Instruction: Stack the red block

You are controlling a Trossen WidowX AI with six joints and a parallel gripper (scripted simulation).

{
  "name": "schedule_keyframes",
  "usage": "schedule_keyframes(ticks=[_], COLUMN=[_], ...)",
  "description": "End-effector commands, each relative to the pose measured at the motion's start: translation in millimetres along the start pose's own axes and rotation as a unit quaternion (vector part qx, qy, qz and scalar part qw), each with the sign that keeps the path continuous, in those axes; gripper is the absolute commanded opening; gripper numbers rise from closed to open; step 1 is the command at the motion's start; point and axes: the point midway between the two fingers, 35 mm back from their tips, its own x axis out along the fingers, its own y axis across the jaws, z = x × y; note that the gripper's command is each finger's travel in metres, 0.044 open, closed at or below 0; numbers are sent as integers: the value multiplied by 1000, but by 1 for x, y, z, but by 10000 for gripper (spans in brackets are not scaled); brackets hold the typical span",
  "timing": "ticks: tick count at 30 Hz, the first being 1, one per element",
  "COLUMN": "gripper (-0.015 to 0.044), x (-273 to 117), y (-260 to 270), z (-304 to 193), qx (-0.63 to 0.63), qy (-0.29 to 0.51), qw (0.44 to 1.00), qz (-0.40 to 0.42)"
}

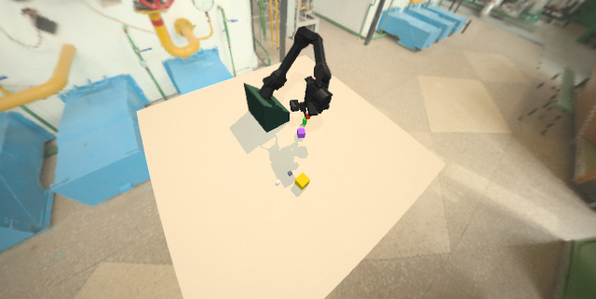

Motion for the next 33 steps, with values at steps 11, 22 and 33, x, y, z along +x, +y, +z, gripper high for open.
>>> schedule_keyframes(ticks=[11,22,33], gripper=[0,0,0], x=[1,27,50], y=[9,9,7], z=[-58,-60,-63], qx=[1,1,1], qy=[1,1,1], qw=[1000,1000,1000], qz=[5,4,6])
